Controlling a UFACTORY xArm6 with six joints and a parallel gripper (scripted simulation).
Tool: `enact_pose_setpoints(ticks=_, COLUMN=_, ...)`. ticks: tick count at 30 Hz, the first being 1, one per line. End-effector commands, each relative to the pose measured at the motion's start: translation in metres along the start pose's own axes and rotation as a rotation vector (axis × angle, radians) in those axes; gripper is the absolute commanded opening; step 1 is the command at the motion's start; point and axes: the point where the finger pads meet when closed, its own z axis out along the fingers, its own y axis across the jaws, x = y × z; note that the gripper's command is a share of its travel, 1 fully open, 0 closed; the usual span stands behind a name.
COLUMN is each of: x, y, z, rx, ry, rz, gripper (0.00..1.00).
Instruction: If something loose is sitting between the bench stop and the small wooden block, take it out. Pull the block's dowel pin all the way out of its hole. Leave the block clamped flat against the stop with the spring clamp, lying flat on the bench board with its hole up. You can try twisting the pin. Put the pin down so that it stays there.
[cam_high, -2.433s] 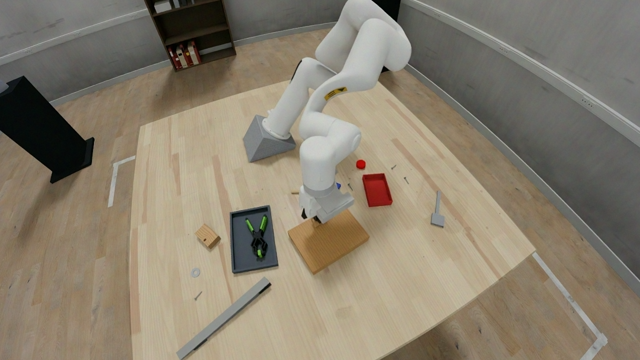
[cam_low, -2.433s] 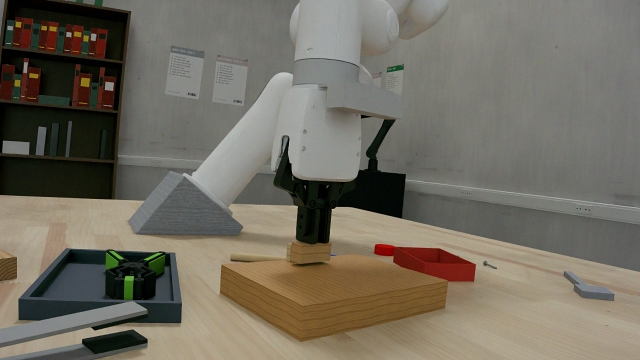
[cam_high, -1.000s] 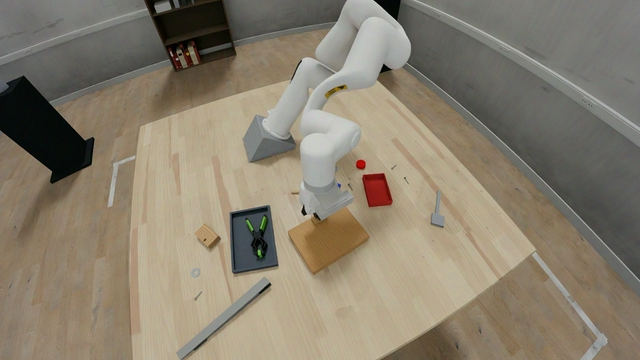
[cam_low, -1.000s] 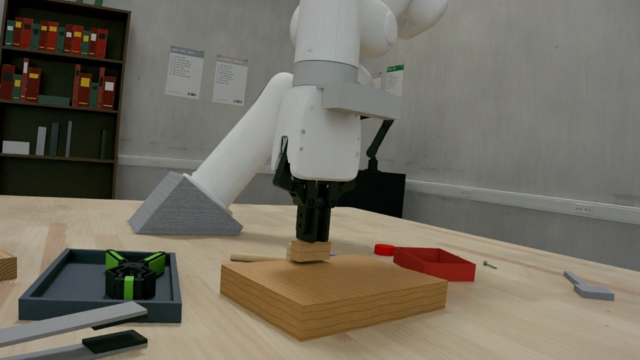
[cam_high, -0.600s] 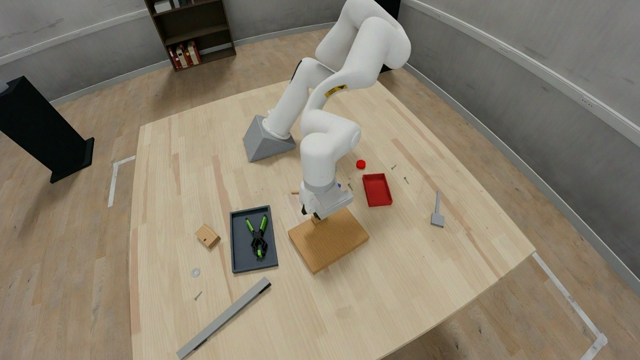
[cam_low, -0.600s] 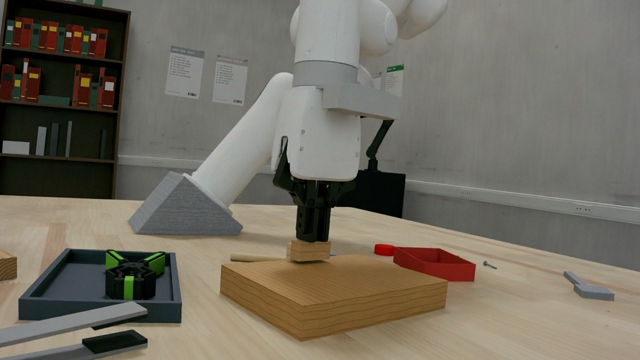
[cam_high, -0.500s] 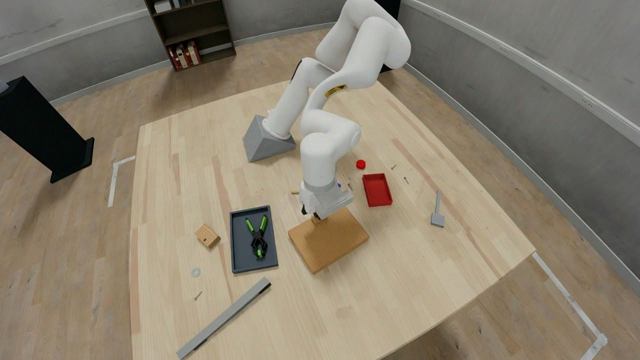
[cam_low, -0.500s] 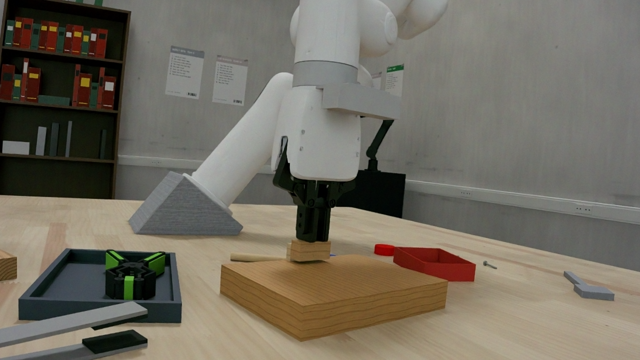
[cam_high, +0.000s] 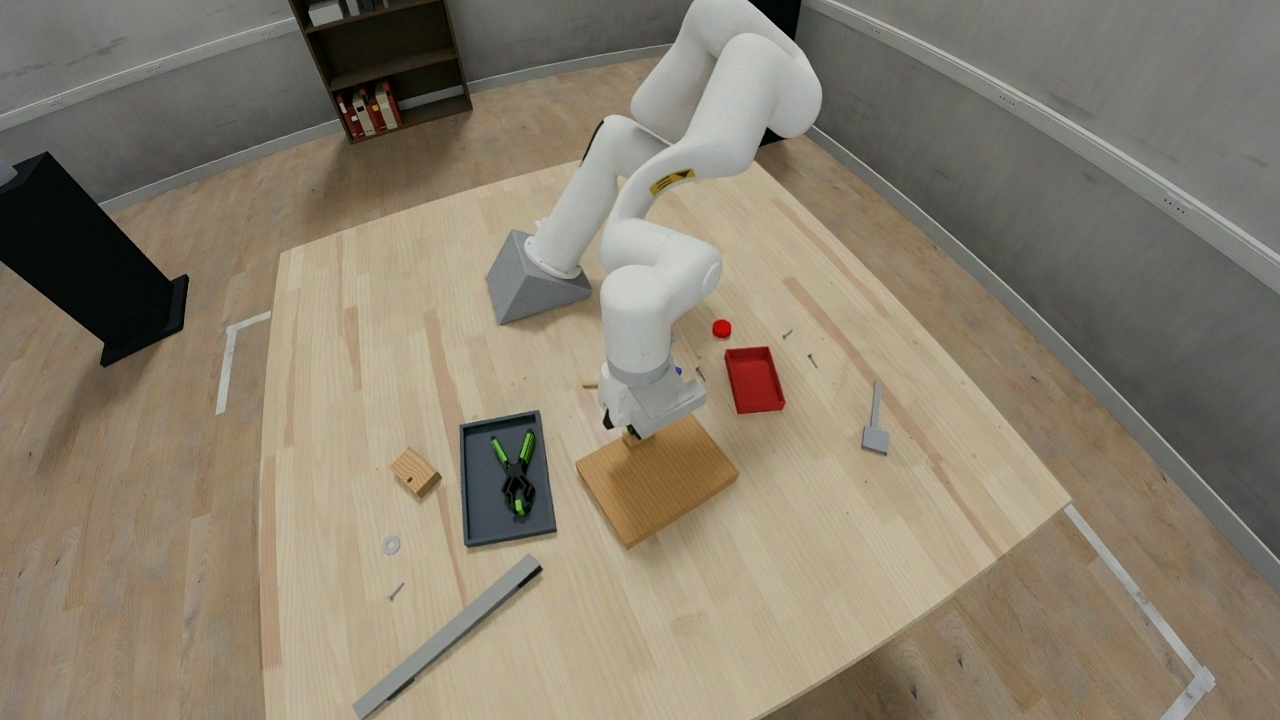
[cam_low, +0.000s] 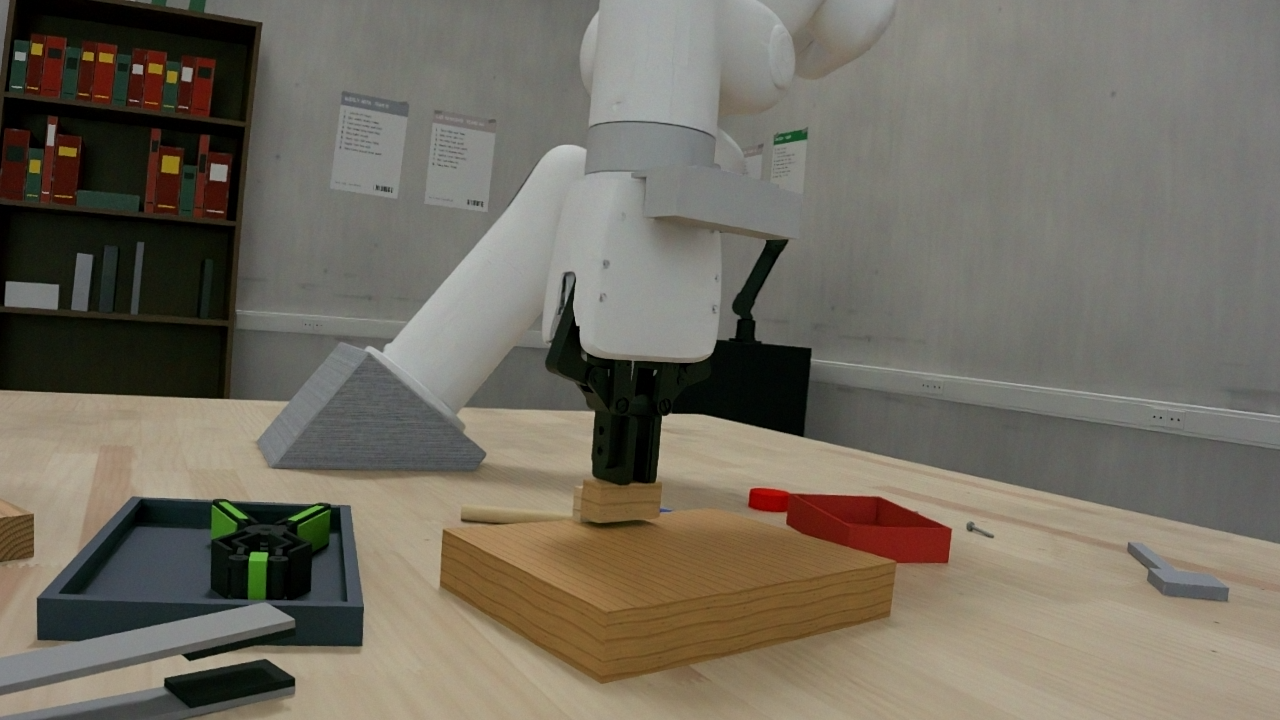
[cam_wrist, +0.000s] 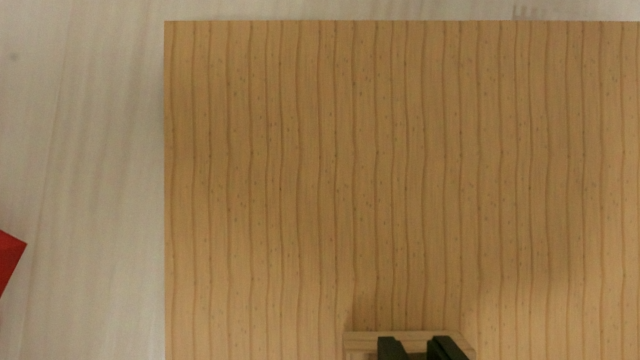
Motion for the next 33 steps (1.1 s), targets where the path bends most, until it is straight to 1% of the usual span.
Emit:
enact_pose_setpoints(ticks=1, x=0.0013, y=0.0004, z=-0.0014, rx=-0.002, ry=0.003, rz=-0.001, gripper=0.00)
enact_pose_setpoints(ticks=33, x=0.0013, y=0.0004, z=0.0019, rx=-0.002, ry=0.003, rz=-0.001, gripper=0.00)
